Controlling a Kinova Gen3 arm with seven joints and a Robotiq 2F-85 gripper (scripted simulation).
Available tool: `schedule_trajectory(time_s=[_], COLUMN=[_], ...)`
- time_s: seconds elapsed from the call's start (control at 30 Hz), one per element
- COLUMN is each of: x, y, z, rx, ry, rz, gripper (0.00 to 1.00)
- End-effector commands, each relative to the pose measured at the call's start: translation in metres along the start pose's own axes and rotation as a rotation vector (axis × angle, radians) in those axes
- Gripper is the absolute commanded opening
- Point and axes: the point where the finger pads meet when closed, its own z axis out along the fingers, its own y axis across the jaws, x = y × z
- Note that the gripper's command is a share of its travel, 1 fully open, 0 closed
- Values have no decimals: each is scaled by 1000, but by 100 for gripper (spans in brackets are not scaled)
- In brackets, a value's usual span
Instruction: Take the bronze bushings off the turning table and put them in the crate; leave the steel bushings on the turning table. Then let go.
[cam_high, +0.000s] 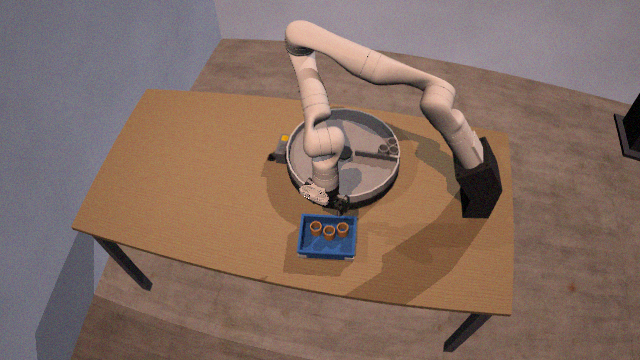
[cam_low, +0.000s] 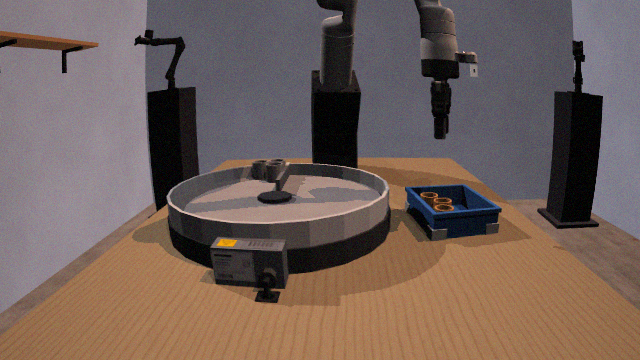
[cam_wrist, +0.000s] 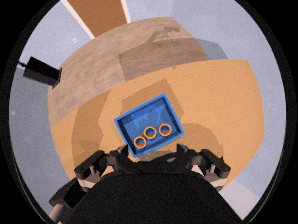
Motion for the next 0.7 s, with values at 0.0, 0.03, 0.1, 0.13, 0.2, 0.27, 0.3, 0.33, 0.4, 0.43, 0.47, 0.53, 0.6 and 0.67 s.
schedule_trajectory(time_s=[0.0, 0.03, 0.1, 0.13, 0.2, 0.27, 0.3, 0.33, 0.4, 0.43, 0.47, 0.53, 0.6, 0.67], x=[0, 0, 1, 1, 1, 1, 1, 1, 1, 1, 1, 1, 1, 1], y=[0, 0, 0, 0, 0, 0, 0, 0, 0, 0, 0, 0, 0, -1], z=[0, 0, -2, -2, -3, -3, -3, -3, -3, -3, -3, -3, -3, -4], rx=[-1, -1, -1, -1, -1, -1, -1, -1, -1, -1, -1, -1, -1, -1], ry=[1, 1, 1, 1, 0, 0, 0, 0, 0, 0, 0, 0, 0, 0], rz=[0, 0, -95, -143, -238, -238, -238, -238, -238, -238, -238, -238, -238, -333], gripper=[100, 100, 100, 100, 100, 100, 100, 100, 100, 100, 100, 100, 100, 100])
